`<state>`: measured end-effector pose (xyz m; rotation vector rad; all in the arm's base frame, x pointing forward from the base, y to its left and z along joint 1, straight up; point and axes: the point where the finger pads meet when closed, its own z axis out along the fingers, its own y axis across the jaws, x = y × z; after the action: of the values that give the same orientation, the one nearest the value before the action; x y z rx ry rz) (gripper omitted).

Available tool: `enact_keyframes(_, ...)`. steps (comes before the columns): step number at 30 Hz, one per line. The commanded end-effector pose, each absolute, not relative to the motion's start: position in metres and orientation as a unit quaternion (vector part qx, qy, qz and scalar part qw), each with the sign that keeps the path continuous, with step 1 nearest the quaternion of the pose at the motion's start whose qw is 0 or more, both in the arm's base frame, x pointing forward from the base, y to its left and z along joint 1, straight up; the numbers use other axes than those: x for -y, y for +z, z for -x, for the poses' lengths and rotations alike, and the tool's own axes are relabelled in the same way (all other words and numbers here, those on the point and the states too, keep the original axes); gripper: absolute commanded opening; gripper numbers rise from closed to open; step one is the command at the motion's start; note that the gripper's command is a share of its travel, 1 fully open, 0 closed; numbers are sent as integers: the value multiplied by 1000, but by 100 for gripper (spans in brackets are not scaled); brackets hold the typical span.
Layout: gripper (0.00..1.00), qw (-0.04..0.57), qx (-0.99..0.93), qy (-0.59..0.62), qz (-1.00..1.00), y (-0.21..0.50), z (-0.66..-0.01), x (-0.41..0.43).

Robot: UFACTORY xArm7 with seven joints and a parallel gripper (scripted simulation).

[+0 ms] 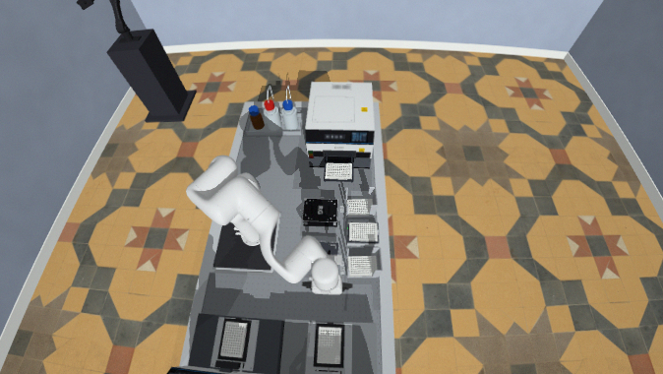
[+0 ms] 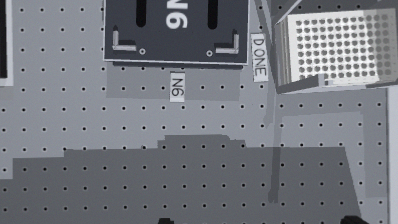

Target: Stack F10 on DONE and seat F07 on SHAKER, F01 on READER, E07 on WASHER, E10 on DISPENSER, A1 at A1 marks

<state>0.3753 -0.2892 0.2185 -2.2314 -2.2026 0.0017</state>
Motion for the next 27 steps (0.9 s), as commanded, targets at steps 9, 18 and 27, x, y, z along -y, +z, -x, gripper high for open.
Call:
enact_keyframes(9,100,1,703,0,712,221,-375,257)
enact_keyframes(18,100,1,703,0,712,221,-374,230)
enact_keyframes(27,100,1,703,0,712,221,-373,206)
